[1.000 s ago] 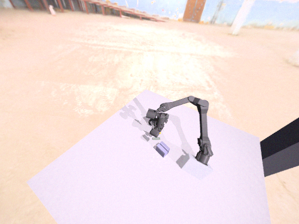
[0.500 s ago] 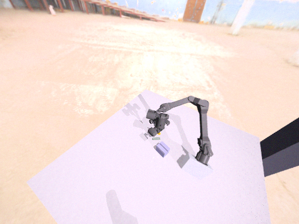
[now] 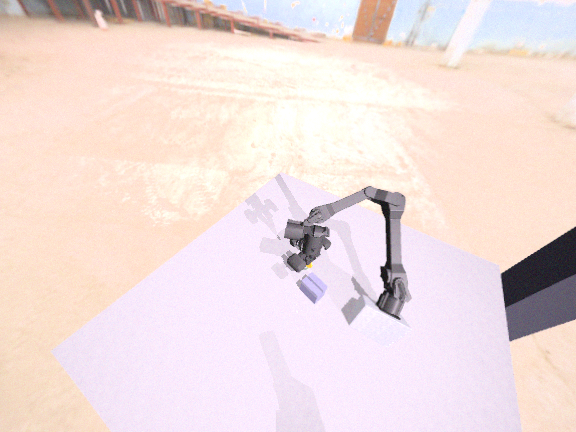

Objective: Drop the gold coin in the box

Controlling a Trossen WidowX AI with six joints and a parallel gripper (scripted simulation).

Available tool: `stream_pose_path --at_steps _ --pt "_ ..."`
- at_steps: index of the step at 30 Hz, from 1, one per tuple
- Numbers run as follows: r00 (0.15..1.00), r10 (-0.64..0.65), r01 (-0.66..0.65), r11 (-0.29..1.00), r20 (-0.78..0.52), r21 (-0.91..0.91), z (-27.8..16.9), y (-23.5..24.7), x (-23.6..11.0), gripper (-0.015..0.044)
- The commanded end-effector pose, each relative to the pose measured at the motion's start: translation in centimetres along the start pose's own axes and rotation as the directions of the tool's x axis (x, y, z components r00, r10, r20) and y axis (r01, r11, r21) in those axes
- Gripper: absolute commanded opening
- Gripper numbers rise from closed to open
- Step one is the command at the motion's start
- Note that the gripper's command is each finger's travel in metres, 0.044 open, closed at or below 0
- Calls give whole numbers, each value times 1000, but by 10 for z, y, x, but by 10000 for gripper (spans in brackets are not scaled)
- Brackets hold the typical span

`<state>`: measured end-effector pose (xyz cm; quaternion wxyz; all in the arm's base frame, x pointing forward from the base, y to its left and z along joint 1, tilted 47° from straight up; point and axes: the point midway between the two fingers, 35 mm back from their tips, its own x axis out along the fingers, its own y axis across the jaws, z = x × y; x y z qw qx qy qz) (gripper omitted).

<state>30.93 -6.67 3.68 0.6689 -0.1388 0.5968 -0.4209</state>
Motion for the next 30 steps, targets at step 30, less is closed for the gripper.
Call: stream_pose_path --at_steps 30 --pt "1000 -3 3 1000 -2 -3 -63 20 2 0"
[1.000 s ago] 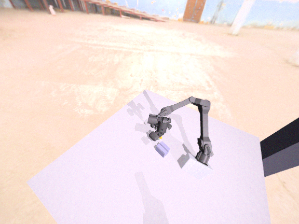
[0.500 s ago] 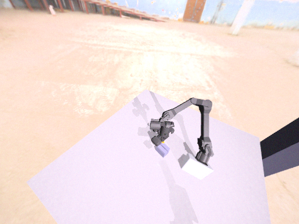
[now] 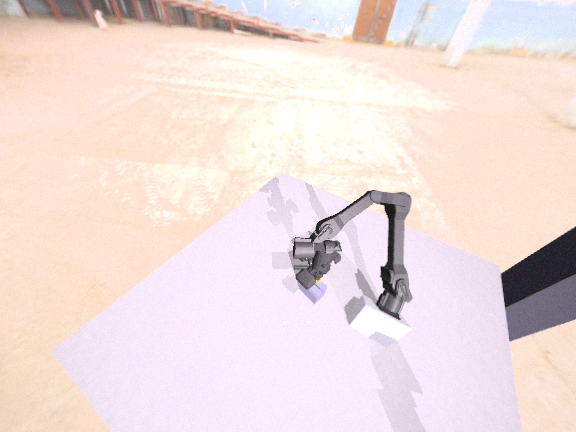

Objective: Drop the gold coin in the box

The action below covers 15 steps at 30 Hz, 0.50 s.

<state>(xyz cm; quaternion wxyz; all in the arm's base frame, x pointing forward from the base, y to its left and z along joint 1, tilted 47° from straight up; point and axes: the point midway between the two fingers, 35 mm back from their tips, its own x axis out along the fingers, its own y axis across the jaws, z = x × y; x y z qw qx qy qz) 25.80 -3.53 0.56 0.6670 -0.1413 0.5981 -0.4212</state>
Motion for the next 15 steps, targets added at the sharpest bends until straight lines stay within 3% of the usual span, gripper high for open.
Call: stream_pose_path --at_steps 1,15 --pt "1000 1 -1 1000 0 1 2 0 0 0" --pt "1000 1 -1 1000 0 3 -2 1 1 0"
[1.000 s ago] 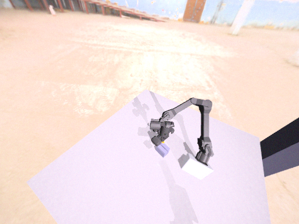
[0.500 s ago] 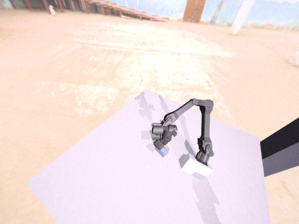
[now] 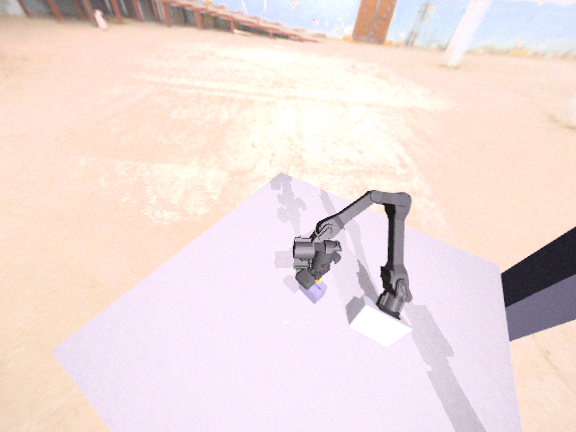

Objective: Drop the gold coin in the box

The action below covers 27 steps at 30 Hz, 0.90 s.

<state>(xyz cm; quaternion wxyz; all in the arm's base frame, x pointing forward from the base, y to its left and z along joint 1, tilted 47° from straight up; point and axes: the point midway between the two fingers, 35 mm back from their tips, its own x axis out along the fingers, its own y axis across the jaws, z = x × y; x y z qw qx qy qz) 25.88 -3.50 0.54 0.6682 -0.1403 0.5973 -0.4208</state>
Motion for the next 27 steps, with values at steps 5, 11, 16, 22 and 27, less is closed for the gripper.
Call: stream_pose_path --at_steps 5,11,16,22,27 --pt "1000 -1 1 1000 -2 5 -5 1 3 0" --pt "1000 -1 1 1000 1 4 -5 0 2 0" --pt "1000 -1 1 1000 2 3 -4 1 2 0" --pt "1000 -2 2 1000 2 2 -4 0 5 0" --pt "1000 -2 2 1000 2 0 -6 -1 7 0"
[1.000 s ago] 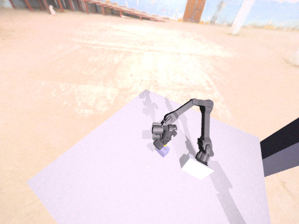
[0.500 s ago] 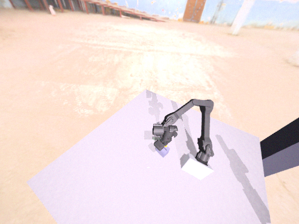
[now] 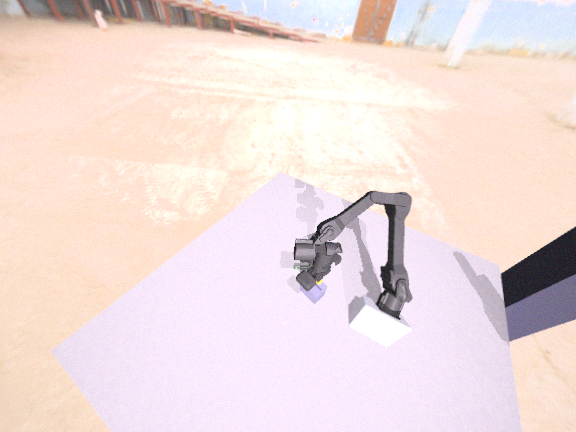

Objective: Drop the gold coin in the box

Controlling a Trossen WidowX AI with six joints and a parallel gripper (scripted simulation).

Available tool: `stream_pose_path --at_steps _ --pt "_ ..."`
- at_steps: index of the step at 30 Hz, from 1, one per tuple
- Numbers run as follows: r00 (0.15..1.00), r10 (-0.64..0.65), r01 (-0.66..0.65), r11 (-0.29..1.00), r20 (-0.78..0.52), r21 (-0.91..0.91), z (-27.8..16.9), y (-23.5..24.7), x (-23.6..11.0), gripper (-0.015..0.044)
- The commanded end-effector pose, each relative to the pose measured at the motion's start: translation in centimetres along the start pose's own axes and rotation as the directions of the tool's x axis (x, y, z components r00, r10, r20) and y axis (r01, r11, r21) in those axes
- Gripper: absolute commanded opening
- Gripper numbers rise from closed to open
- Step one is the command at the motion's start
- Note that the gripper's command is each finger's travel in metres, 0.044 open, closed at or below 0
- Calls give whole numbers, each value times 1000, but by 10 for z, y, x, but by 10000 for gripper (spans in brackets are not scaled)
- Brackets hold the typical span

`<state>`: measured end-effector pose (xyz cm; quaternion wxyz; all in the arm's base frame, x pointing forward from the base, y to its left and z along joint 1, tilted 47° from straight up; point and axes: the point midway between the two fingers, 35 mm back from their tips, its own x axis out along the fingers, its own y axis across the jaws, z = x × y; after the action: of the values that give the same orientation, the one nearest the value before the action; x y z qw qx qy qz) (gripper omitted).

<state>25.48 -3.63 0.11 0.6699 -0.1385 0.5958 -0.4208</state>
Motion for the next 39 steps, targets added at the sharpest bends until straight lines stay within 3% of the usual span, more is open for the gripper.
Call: stream_pose_path --at_steps 1,33,39 --pt "1000 -5 5 1000 -1 -5 -1 -2 3 0" --pt "1000 -5 5 1000 -1 -4 -1 -2 17 0" --pt "1000 1 -1 1000 -2 -1 0 -1 14 157"
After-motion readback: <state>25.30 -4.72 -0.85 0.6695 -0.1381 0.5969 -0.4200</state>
